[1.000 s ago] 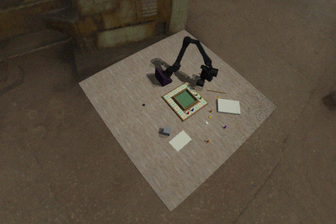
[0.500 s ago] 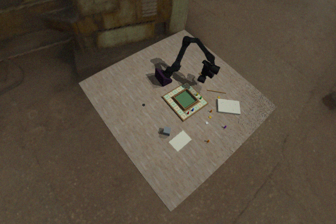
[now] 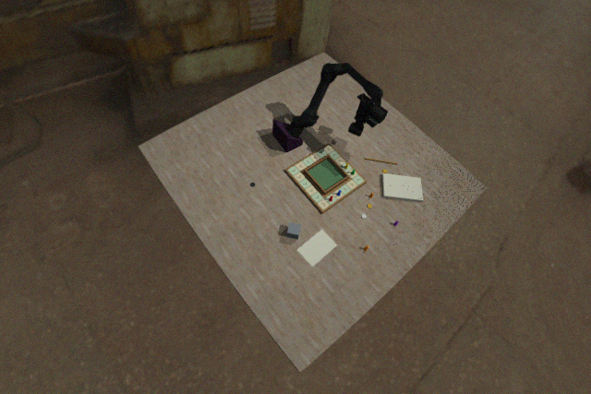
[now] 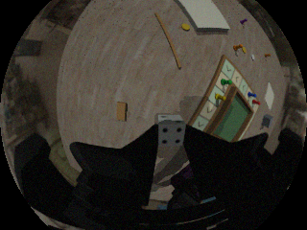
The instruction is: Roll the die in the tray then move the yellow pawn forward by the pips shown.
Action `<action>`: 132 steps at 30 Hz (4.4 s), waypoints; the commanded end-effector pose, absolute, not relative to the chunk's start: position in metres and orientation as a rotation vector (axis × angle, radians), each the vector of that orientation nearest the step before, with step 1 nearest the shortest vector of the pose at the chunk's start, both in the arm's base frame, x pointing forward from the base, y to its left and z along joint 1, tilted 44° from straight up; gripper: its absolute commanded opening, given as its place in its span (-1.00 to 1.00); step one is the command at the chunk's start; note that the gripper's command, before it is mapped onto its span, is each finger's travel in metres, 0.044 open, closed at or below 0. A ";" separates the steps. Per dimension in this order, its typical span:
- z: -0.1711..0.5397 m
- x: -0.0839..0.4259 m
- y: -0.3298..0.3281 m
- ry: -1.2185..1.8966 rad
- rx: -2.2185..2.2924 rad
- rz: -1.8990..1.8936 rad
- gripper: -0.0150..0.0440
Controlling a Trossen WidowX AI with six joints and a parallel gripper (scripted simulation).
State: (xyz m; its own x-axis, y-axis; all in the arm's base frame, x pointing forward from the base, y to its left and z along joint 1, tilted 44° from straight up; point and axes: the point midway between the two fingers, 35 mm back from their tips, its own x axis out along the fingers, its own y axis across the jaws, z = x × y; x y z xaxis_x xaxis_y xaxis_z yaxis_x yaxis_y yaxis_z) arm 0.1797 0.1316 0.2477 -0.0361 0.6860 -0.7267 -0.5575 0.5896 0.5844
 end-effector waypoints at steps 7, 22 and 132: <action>0.228 0.205 0.118 1.388 0.331 0.817 -0.49; 0.183 0.243 0.086 1.588 0.714 0.434 -0.49; 0.094 0.267 0.002 1.141 1.085 -1.082 0.04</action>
State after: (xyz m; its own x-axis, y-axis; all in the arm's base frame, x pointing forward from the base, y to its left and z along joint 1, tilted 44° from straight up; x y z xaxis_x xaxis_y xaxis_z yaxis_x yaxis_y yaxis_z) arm 0.2673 0.0021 0.0938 0.0969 -0.0811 -0.9920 0.9862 0.1424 0.0847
